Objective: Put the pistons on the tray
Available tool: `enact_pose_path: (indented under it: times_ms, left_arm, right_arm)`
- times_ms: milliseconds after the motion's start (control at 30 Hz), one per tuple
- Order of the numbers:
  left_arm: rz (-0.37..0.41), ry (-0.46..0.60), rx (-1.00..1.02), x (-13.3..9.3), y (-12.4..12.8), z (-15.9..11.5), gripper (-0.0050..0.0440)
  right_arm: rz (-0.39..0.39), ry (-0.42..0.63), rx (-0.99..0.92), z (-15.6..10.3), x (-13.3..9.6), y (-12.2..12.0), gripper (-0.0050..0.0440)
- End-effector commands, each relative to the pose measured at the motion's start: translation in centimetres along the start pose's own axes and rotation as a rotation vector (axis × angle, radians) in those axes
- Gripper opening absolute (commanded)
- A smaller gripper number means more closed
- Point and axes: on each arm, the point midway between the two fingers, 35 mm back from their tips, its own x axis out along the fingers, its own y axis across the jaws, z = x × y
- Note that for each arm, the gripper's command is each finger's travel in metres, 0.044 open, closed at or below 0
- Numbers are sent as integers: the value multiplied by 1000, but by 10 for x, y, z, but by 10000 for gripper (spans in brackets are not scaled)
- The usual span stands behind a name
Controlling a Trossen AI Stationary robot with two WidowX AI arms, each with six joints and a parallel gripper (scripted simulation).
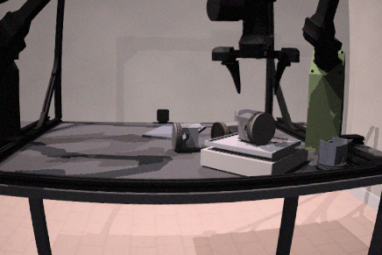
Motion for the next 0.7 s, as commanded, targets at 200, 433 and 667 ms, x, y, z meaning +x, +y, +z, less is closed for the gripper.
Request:
enact_pose_path:
  times_ms: [200, 433, 667]
  left_arm:
    - [-8, 37, -220, 0, -1, 1, 378]
    - [-14, 69, -404, 0, -1, 1, 378]
    - [-19, 91, -535, 0, -1, 1, 378]
  right_arm:
    - [4, 0, 0, 0, 0, 1, 440]
    - [4, 0, 0, 0, 0, 1, 440]
    - [4, 0, 0, 0, 0, 1, 440]
